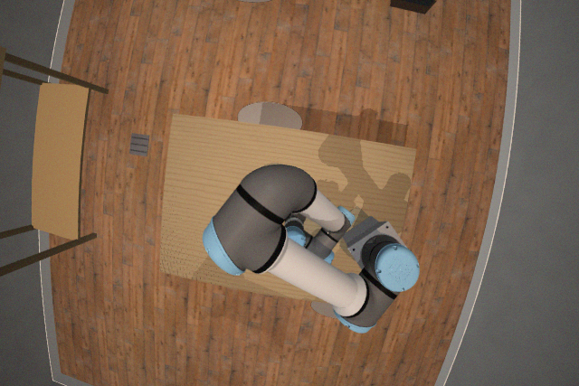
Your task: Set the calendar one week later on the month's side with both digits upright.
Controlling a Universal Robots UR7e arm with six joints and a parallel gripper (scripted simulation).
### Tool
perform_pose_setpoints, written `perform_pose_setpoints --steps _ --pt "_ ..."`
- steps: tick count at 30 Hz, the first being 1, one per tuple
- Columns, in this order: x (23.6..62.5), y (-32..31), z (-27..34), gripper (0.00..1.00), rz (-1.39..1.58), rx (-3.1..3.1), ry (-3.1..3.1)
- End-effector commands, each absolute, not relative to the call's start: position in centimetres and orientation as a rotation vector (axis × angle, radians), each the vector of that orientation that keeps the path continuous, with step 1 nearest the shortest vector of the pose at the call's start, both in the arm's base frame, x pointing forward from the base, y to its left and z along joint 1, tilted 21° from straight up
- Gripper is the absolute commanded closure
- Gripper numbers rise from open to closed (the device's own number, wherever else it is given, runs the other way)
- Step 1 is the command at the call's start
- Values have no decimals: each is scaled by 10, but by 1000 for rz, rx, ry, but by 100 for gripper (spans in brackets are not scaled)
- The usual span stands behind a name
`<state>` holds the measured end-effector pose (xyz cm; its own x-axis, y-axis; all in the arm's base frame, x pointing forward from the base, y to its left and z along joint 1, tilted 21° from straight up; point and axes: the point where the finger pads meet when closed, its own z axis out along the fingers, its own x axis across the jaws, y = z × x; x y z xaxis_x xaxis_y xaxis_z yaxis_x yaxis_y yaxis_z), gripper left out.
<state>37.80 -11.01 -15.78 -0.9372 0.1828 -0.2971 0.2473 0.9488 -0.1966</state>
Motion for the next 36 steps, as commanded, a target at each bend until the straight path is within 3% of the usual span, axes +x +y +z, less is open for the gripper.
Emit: perform_pose_setpoints --steps 1,36 --pt "380 -112 -160 43 -337 320 2822" --pt "381 -113 -164 43 -337 319 2823"
